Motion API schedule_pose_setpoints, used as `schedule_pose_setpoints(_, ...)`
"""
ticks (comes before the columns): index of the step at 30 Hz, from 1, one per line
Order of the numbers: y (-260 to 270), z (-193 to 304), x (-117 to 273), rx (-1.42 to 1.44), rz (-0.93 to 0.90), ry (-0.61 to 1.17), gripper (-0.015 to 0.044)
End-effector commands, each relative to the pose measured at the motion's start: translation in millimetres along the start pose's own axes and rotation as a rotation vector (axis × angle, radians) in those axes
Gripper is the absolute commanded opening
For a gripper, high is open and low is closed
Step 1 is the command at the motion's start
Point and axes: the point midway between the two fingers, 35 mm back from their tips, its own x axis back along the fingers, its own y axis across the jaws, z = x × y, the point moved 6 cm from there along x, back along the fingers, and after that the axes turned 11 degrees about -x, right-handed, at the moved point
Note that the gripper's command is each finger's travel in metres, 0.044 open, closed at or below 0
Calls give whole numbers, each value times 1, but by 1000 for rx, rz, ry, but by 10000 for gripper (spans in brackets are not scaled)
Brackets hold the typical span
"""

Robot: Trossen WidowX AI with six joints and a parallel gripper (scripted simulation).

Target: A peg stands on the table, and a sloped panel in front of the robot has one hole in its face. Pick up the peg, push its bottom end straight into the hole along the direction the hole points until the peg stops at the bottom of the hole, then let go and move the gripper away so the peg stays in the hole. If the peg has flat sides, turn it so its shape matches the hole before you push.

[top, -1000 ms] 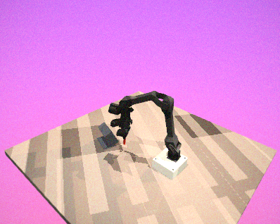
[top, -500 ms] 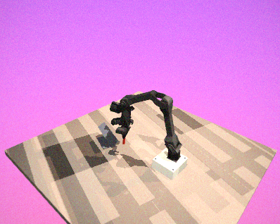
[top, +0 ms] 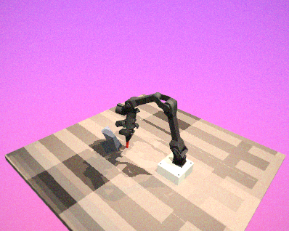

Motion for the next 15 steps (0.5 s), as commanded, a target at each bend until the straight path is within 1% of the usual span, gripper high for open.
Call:
schedule_pose_setpoints(1, -5, -4, 1, -28, -32, -8, 0)
schedule_pose_setpoints(15, -22, -11, 3, -104, -119, -22, 0)
